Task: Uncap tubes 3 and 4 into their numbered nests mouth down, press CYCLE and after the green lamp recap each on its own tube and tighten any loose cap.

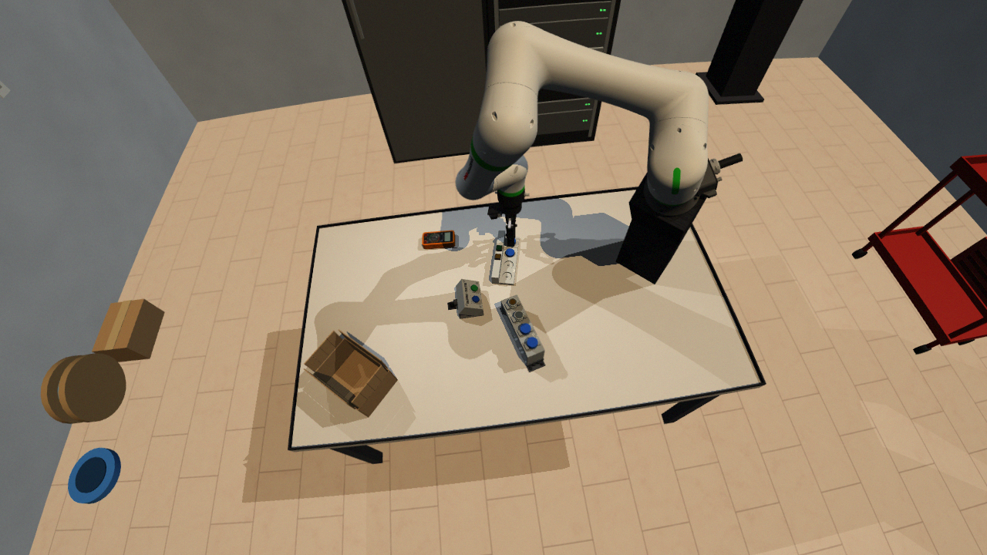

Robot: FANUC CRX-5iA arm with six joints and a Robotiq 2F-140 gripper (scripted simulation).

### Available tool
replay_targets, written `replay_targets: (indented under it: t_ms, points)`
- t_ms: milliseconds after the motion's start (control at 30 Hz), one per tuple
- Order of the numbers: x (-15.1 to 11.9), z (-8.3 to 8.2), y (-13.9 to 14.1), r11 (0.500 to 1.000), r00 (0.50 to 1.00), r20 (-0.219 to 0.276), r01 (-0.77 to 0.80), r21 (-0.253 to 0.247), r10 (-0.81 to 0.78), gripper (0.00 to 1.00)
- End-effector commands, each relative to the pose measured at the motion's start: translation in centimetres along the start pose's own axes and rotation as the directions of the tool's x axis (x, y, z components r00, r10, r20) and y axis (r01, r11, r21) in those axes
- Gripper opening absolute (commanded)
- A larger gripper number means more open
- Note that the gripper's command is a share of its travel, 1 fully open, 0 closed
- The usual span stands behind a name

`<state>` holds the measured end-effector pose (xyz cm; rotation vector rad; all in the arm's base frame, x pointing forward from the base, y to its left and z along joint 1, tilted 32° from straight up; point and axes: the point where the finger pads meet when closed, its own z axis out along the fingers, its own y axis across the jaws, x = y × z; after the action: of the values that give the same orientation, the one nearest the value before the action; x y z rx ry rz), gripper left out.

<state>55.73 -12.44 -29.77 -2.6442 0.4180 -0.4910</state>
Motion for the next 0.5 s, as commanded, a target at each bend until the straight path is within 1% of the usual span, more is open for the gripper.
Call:
replay_targets:
  t_ms: [0,400,433,467]
  points:
    - [0.09,0.11,0.04,1.0,1.0,-0.001,0.0,-0.001,0.0,0.3]
    - [0.09,0.37,0.04,1.0,1.0,-0.001,0.0,-0.001,0.0,0.3]
    - [0.09,0.36,0.04,1.0,1.0,-0.001,0.0,-0.001,0.0,0.36]
    - [0.09,0.36,0.04,1.0,1.0,-0.001,0.0,-0.001,0.0,0.36]
